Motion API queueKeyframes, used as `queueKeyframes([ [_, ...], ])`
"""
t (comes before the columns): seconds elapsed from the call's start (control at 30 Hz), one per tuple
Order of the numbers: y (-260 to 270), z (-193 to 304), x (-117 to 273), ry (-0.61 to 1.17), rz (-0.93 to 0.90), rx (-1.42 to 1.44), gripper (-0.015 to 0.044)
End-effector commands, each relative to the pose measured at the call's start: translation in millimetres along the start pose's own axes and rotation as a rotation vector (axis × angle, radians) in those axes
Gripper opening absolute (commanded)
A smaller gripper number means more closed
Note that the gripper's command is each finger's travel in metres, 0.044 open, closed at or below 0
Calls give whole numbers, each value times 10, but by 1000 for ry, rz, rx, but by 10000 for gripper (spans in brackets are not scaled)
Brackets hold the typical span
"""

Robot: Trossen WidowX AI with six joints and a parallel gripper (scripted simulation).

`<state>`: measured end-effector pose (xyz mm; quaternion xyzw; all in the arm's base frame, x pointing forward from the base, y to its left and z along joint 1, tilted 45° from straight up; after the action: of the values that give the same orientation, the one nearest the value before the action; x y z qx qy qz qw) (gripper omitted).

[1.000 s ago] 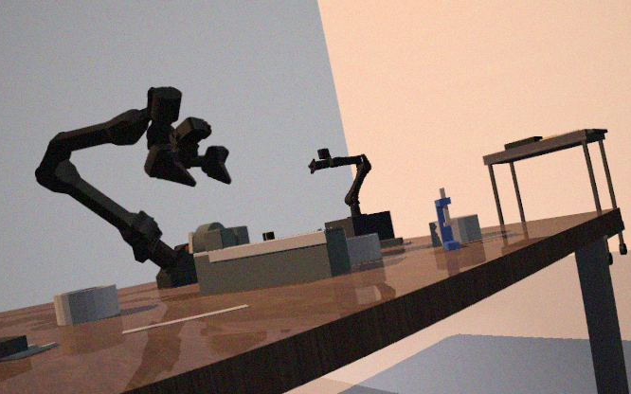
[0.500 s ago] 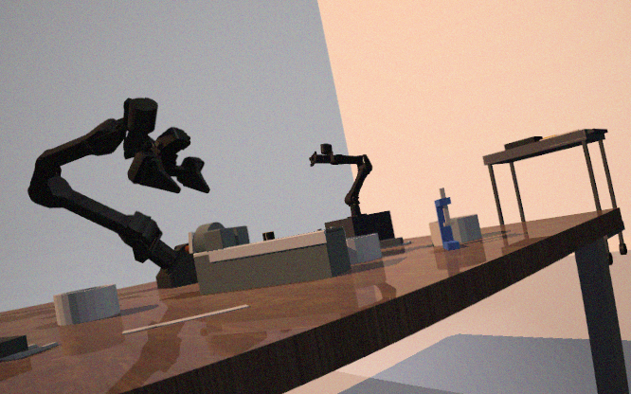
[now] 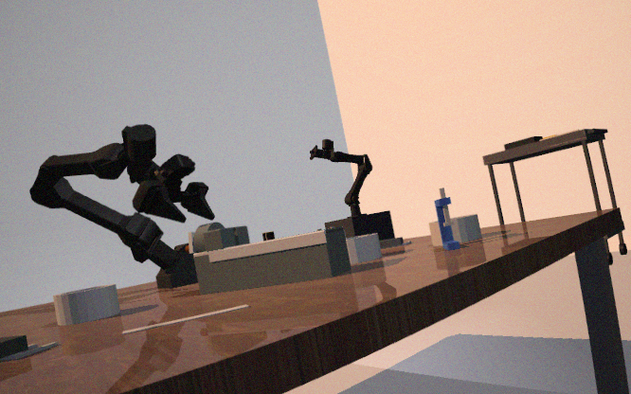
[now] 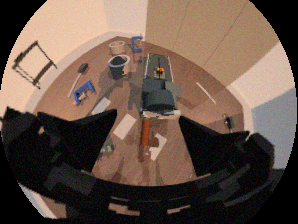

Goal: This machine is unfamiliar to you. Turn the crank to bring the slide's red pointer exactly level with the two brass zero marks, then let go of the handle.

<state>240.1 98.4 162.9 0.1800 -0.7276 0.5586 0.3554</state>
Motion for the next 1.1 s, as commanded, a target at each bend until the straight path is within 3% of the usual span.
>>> queueKeyframes([
  [0.0, 32, 103, -85, -6, 2, 3, 440],
  [1.07, 108, 438, -445, -6, 4, 5, 440],
])
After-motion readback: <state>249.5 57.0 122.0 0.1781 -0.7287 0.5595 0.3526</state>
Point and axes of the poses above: the point midway between the two fingers, 35 mm back from their tips, its own x axis back along the fingers, its own y axis across the jaws, z = x × y, the point moved 6 cm from there along x, back along the fingers, and after that the axes turned 14 degrees about x, right-handed, at the moved point
